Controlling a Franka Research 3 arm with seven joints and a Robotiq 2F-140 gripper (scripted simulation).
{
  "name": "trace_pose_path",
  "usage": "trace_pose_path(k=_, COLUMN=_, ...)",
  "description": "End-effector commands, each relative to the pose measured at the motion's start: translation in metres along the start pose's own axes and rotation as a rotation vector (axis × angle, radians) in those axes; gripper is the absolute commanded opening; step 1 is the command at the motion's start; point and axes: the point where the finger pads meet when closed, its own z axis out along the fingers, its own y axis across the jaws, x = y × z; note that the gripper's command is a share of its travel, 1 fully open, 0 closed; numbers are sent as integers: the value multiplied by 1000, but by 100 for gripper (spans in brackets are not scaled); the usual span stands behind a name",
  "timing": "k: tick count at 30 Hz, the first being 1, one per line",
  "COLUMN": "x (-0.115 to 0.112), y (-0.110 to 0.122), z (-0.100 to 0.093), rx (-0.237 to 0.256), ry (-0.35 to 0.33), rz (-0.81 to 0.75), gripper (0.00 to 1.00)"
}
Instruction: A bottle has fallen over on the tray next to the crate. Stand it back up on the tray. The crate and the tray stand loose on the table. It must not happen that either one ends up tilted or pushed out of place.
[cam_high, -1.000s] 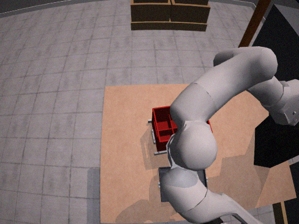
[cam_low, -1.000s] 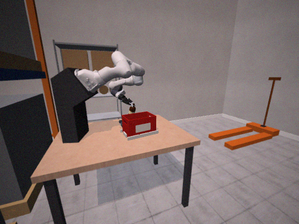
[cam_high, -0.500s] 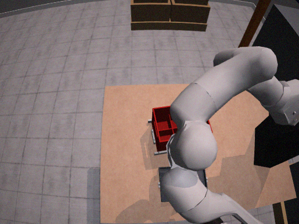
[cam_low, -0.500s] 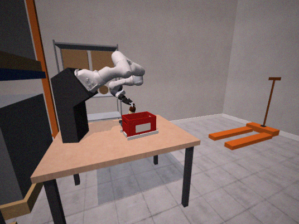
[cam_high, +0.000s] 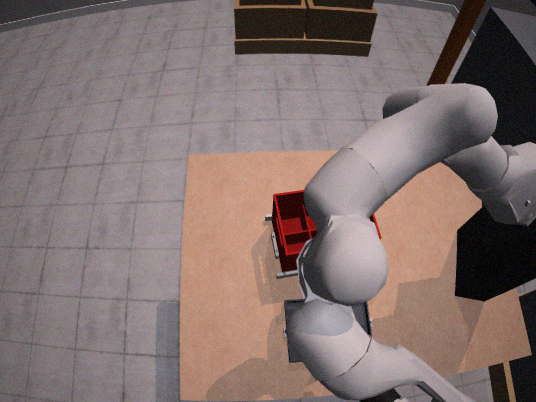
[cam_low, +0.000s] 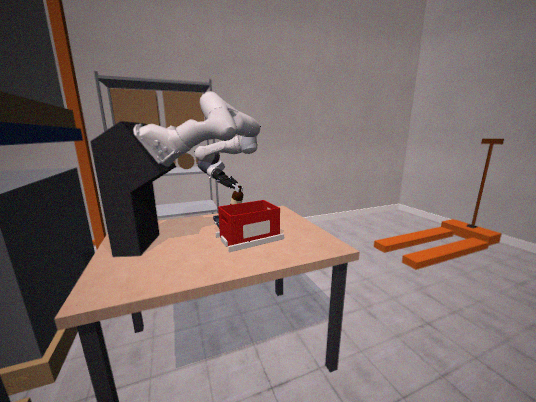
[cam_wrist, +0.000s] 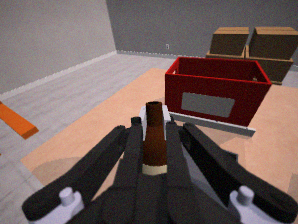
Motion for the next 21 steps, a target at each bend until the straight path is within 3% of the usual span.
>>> trace_pose_path(k=1, x=3, y=1, z=2, rx=-2, ry=6, rz=3, gripper=0)
trace_pose_path(k=21, x=9, y=10, z=18, rx=-2, ry=6, rz=3, gripper=0)
